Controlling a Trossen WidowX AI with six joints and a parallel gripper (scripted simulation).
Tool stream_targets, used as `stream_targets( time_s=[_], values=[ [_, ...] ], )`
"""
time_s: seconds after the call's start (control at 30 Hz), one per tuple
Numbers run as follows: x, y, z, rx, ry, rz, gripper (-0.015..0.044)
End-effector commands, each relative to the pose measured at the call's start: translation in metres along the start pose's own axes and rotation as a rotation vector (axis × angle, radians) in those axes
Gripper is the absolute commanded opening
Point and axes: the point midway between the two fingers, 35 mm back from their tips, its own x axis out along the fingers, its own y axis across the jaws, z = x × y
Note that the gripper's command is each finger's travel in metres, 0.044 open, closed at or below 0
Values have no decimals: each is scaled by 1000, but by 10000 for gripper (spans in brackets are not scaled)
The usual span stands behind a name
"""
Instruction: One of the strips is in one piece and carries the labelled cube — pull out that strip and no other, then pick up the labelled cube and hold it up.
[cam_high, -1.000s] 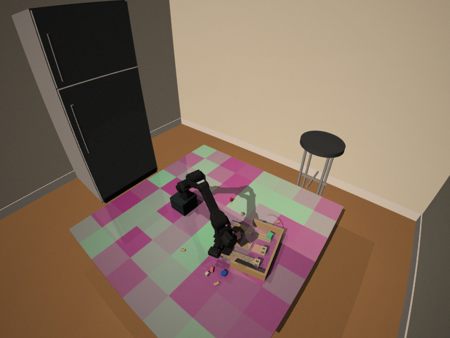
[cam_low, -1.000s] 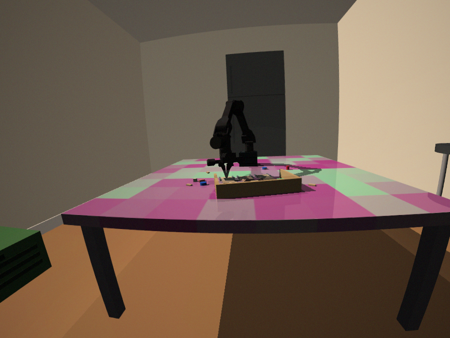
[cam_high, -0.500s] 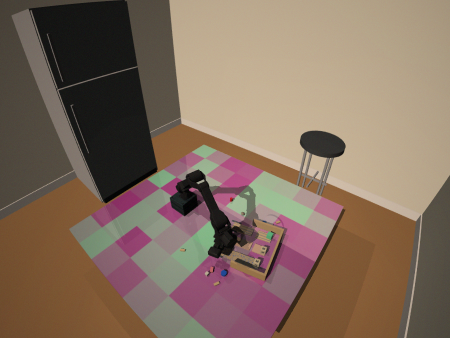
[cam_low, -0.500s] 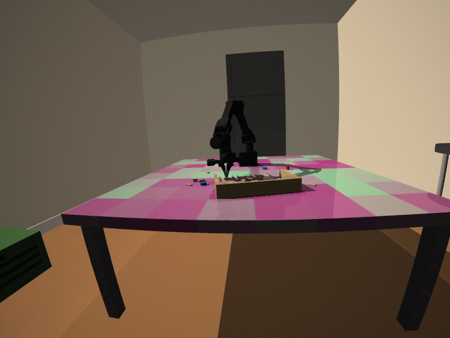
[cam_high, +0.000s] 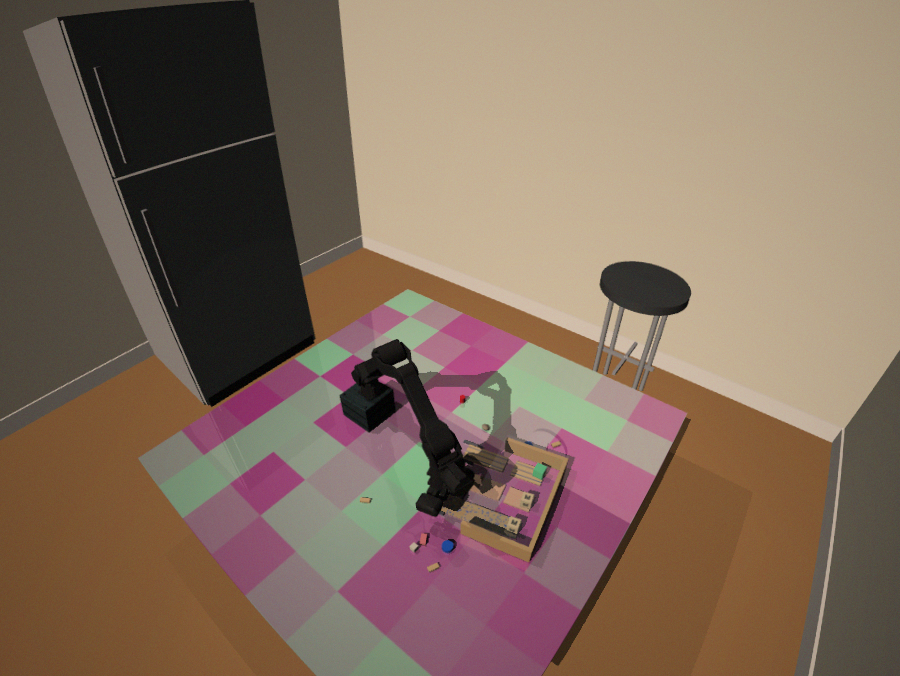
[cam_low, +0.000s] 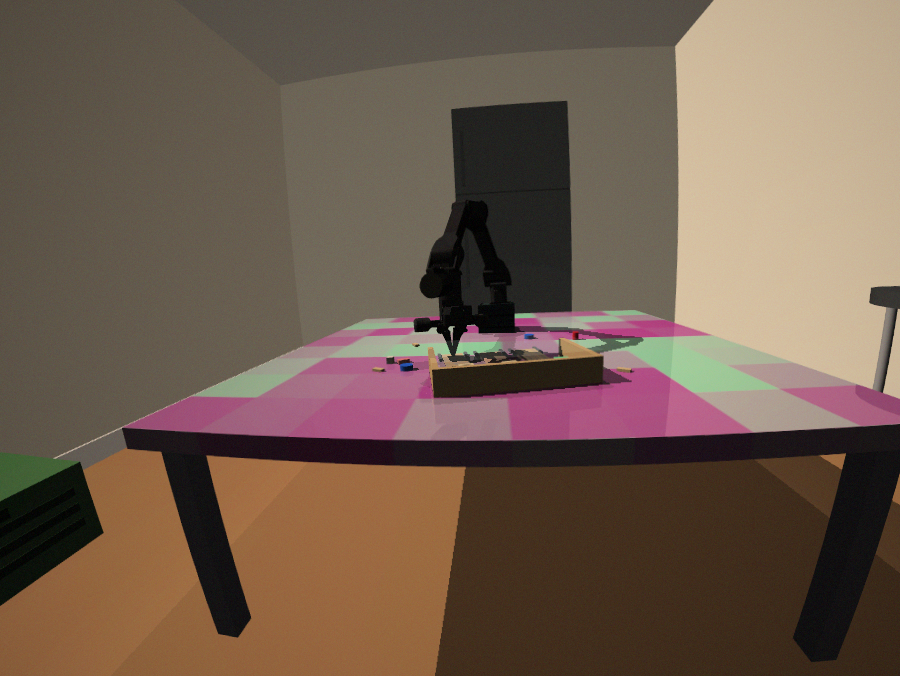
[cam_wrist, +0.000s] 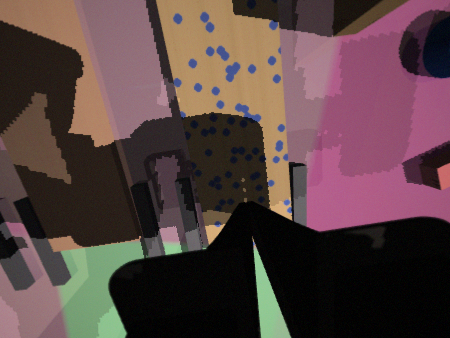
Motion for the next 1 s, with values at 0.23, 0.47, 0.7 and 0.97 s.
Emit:
stream_targets(
  time_s=[0.23,0.47,0.7,0.97],
  values=[
    [4,0,-2,-5,2,-2,0],
    [4,0,-13,-5,2,-2,0],
    [5,1,-24,-5,3,-2,0],
    [5,1,-36,-5,4,-2,0]
  ],
)
